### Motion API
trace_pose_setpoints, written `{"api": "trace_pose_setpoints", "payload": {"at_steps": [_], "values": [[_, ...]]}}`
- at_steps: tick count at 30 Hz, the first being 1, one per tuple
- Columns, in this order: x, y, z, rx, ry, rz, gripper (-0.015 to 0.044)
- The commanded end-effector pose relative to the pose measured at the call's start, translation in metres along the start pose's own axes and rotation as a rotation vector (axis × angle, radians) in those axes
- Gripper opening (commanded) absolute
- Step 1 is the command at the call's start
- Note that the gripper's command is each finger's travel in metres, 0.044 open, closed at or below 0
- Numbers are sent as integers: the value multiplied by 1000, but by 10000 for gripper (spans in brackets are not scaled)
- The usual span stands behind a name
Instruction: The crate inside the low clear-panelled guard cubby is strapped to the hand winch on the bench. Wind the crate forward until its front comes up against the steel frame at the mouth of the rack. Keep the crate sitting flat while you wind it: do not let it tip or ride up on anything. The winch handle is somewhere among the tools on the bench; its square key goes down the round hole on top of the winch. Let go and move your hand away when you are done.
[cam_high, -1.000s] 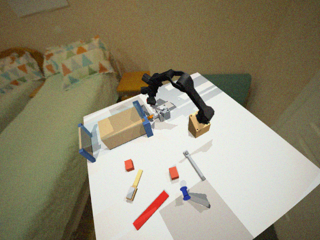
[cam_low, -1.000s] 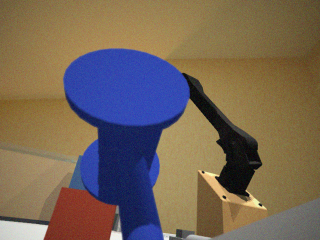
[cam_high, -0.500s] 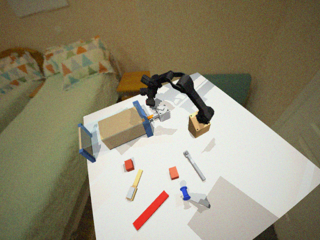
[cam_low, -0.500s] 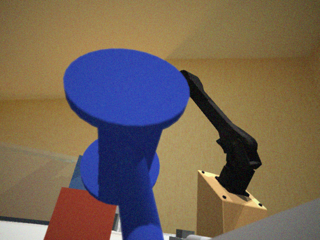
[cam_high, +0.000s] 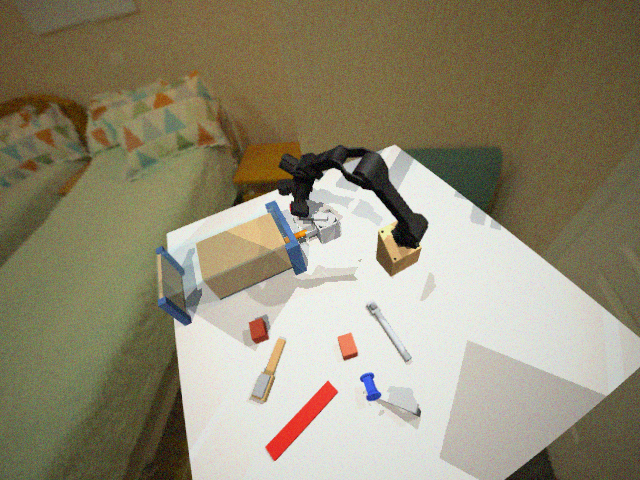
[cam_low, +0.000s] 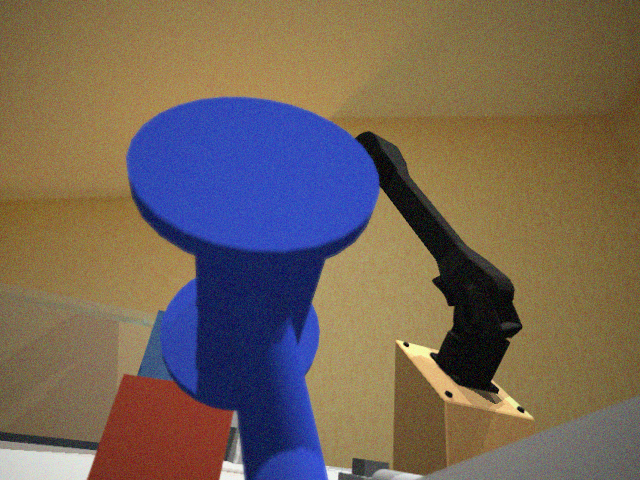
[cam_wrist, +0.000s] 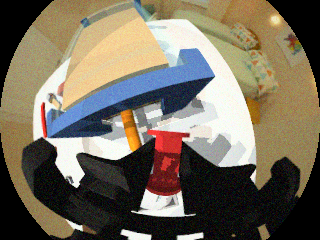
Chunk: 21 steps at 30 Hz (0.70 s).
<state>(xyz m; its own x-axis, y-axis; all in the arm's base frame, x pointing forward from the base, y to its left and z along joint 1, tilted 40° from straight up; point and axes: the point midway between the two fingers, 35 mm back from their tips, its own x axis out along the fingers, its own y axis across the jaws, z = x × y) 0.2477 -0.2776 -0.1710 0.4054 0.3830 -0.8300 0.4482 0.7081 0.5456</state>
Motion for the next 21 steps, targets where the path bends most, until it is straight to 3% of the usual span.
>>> {"api": "trace_pose_setpoints", "payload": {"at_steps": [1, 21], "values": [[3, 19, -1, 3, 11, 35, 0], [1, 40, -4, 4, 12, 36, 0]]}}
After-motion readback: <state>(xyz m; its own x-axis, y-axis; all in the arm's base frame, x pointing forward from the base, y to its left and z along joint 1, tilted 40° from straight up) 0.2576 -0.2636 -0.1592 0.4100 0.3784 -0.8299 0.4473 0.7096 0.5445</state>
